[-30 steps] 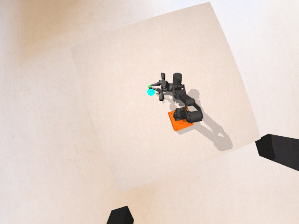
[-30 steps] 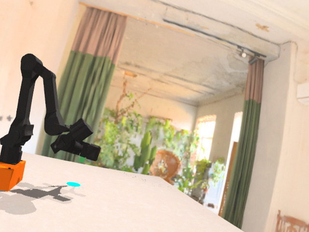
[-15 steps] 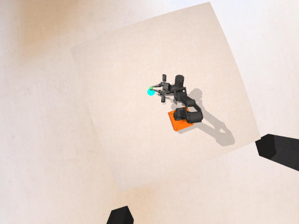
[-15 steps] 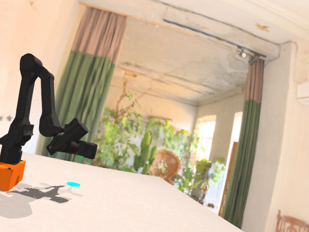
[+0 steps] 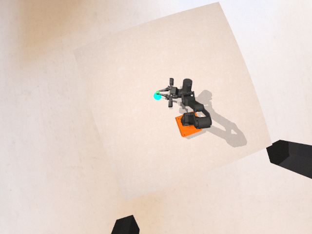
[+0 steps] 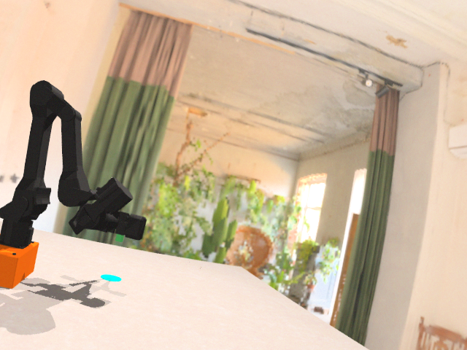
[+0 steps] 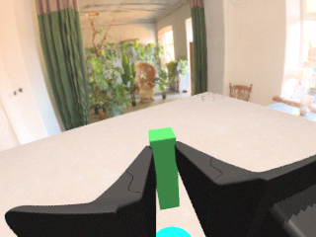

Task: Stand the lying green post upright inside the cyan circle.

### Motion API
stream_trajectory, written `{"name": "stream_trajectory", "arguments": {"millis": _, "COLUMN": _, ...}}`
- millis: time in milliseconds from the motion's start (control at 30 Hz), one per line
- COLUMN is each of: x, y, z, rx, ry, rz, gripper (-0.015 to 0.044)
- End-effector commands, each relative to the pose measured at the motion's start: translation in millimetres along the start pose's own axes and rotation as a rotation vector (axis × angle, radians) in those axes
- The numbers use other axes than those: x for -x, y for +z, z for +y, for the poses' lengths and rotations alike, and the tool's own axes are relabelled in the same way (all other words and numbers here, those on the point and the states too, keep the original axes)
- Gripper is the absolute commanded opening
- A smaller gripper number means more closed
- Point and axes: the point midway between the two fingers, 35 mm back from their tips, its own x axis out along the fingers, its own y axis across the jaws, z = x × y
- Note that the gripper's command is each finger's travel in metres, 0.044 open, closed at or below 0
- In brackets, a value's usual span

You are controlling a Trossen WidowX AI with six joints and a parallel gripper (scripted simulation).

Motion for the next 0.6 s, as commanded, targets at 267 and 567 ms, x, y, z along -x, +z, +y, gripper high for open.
{"name": "stream_trajectory", "arguments": {"millis": 267, "x": -2, "y": -13, "z": -2, "rx": 0.002, "ry": 0.004, "rz": -0.003, "gripper": 0.0023}}
{"name": "stream_trajectory", "arguments": {"millis": 567, "x": -3, "y": -28, "z": -5, "rx": 0.002, "ry": 0.004, "rz": -0.002, "gripper": 0.0023}}
